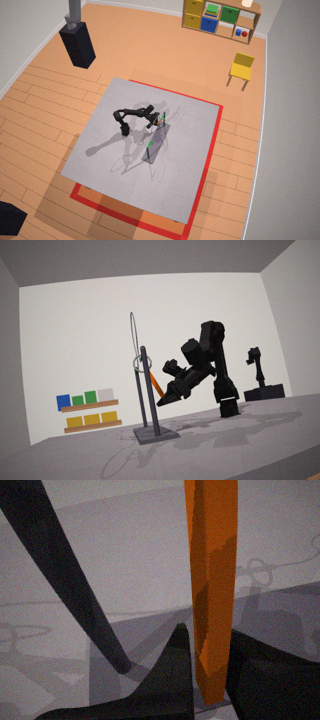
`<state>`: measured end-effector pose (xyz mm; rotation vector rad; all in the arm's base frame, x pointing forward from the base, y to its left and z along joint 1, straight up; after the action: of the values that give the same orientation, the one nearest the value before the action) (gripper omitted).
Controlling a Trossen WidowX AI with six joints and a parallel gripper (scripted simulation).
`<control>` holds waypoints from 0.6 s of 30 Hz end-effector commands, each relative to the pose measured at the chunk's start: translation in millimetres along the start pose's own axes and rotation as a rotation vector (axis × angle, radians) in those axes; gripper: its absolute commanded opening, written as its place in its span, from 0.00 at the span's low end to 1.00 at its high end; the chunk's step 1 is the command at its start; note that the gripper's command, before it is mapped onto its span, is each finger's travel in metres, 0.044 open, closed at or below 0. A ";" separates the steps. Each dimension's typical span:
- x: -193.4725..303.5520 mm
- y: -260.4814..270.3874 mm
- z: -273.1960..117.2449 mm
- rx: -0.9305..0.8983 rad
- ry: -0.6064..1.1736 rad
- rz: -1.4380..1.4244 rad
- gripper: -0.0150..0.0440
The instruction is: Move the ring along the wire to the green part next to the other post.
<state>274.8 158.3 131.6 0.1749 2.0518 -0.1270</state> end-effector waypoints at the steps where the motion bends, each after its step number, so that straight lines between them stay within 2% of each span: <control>1: 0.2 0.2 -2.0 0.001 0.001 0.000 0.53; 13: 1.6 0.5 -46.4 0.004 0.005 0.003 0.53; 18: 1.5 0.1 -49.2 0.004 0.004 0.003 0.53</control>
<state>234.9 167.1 148.2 0.1691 2.0632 -0.1364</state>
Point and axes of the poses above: the point midway between the two fingers, 35 mm back from their tips, its own z axis out along the fingers, its own y axis across the jaws, x = y × z, the point moved 2 cm from there along -z, back along the fingers, and after that the axes turned 1 degree about z, right-handed, at the moved point
